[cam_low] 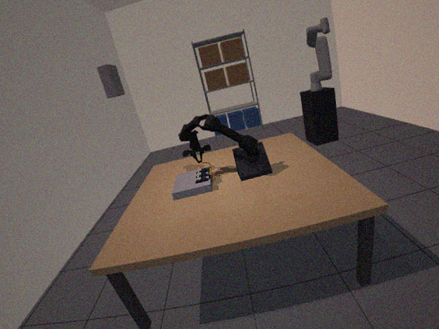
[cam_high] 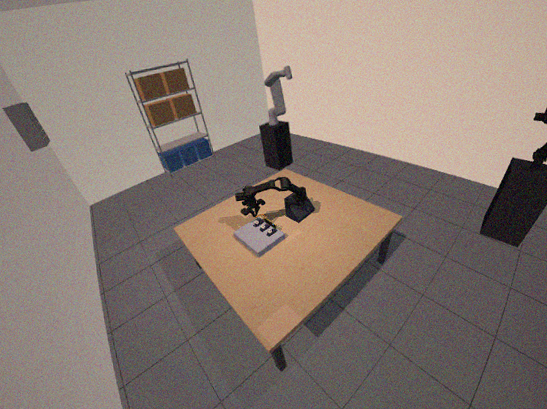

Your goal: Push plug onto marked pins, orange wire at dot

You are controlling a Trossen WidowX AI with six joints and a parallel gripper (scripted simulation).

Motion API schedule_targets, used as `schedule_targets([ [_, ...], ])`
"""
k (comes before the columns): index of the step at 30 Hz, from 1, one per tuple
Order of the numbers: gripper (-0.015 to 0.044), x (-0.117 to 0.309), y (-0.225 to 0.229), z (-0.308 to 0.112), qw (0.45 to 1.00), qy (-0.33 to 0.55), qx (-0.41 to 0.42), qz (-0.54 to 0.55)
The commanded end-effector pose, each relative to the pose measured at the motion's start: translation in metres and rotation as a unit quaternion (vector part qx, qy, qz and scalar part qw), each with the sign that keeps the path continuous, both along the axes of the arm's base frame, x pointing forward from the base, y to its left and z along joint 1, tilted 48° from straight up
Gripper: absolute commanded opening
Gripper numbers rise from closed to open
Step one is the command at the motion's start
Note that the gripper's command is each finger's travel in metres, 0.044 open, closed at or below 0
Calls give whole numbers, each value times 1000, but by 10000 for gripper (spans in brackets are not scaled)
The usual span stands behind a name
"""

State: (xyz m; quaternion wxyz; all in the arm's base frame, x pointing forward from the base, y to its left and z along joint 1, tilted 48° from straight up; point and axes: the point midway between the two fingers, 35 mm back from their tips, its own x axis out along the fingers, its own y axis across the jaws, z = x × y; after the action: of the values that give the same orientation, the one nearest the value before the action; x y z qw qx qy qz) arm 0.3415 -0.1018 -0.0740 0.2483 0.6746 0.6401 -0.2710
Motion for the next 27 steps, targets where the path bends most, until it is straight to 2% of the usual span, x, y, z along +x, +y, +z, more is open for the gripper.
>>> schedule_targets([
  [1,0,-7,7,14,998,-49,-4,45],
  [14,0,-37,36,51,958,-210,-11,197],
  [27,0,-75,67,79,869,-360,-16,339],
])
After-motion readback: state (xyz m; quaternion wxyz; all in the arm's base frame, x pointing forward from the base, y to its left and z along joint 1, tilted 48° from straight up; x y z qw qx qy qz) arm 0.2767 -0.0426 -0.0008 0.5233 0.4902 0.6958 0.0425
